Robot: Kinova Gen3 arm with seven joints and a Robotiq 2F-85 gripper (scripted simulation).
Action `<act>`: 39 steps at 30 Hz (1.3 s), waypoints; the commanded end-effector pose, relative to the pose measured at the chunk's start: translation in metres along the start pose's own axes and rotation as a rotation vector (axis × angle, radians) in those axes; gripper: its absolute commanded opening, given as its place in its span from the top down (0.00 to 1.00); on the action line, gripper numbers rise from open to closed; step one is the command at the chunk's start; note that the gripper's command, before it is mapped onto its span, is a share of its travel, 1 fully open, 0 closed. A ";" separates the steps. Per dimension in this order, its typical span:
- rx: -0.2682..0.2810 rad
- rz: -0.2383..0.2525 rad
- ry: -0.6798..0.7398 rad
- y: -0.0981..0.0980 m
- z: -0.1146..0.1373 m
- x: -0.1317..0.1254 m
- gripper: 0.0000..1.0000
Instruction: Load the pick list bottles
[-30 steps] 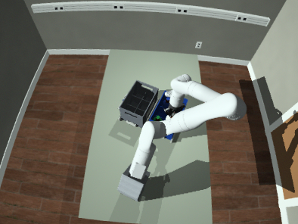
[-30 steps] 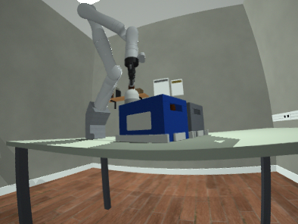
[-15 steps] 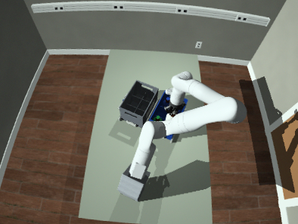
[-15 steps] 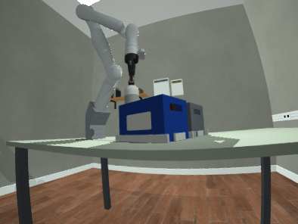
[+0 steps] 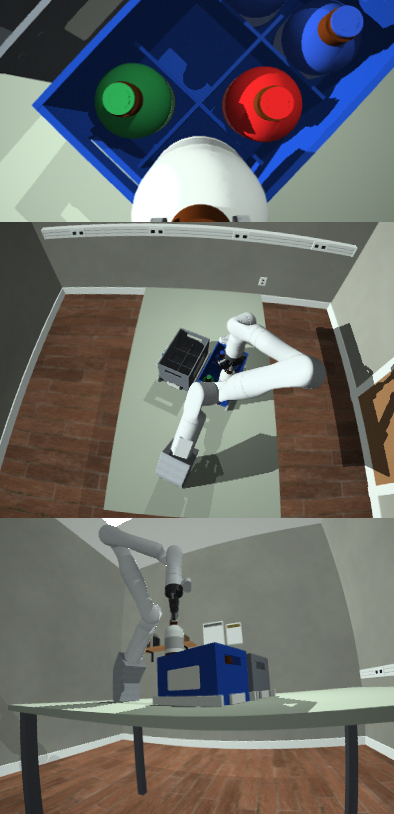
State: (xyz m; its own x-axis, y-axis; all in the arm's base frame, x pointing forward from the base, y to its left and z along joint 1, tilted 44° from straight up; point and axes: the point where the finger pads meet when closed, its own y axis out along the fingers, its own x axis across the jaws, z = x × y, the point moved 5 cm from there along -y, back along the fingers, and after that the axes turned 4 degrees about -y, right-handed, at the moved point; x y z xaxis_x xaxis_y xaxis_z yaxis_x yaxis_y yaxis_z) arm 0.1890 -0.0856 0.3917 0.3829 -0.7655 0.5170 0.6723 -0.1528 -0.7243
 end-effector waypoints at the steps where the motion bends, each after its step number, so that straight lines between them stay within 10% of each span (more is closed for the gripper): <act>1: 0.001 -0.001 0.000 -0.006 0.000 0.000 0.90; 39: 0.001 0.000 0.000 -0.008 0.037 -0.034 0.90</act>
State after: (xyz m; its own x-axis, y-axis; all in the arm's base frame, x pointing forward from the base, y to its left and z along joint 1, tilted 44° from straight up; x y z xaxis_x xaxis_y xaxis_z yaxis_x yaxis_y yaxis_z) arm 0.1931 -0.0403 0.3965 0.3835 -0.7655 0.5167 0.6719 -0.1525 -0.7247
